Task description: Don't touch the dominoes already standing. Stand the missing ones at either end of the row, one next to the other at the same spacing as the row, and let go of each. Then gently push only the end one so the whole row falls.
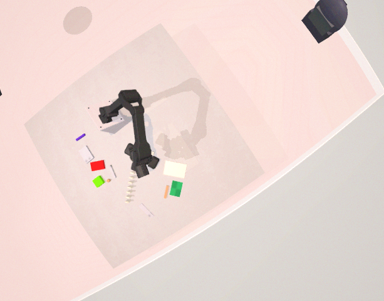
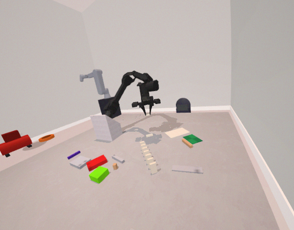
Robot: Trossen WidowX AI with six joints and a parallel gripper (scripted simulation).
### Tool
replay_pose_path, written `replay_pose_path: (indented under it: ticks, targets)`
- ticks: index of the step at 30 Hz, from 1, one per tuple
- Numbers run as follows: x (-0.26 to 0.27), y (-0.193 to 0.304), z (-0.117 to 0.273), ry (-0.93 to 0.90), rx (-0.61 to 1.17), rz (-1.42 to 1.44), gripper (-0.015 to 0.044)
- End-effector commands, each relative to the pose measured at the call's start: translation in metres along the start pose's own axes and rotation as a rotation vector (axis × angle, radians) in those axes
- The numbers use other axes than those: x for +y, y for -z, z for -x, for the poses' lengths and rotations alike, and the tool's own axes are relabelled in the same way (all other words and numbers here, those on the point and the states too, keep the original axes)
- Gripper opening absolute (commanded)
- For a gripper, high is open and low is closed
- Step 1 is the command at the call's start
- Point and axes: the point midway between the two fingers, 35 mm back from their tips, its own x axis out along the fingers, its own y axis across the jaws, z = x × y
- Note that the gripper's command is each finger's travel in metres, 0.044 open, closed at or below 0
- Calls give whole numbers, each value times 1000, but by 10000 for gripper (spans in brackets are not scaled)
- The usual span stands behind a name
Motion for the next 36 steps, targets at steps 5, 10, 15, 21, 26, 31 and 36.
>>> replay_pose_path:
  ticks: [5,10,15,21,26,31,36]
  targets:
    - [53,128,8,-31,26,736,107]
    - [55,141,8,-35,32,800,107]
    - [53,136,-2,5,-26,818,107]
    - [51,125,-23,79,-178,856,107]
    - [51,118,-36,115,-313,881,107]
    - [54,113,-47,128,-452,899,107]
    - [57,111,-55,117,-591,909,107]
